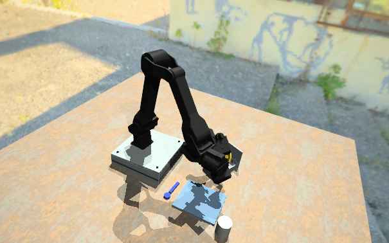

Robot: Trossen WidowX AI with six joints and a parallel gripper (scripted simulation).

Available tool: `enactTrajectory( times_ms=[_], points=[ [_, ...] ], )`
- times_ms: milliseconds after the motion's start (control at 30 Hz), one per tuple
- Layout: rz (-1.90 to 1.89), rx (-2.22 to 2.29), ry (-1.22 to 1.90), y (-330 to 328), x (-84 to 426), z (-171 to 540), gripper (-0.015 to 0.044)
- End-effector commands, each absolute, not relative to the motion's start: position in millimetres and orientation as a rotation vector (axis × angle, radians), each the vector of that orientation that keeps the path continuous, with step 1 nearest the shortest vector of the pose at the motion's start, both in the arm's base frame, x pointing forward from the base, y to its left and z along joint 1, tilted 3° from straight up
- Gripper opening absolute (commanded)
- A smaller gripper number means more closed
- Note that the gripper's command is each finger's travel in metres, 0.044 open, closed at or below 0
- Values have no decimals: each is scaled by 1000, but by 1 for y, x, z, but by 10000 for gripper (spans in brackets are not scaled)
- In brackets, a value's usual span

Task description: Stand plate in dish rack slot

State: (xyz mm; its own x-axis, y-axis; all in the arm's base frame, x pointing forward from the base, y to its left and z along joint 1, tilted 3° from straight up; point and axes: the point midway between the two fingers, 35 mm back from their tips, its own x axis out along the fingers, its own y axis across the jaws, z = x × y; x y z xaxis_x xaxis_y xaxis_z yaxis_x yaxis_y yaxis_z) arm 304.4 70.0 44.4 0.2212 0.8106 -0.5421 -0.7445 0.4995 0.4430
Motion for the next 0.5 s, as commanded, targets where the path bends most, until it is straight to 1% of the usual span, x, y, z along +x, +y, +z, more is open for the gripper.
enactTrajectory(
  times_ms=[0, 467],
  points=[
    [1135, 70, 687, 71, 299, 40, 0],
    [1229, -72, 225, 68, 282, 43, 0]
  ],
)
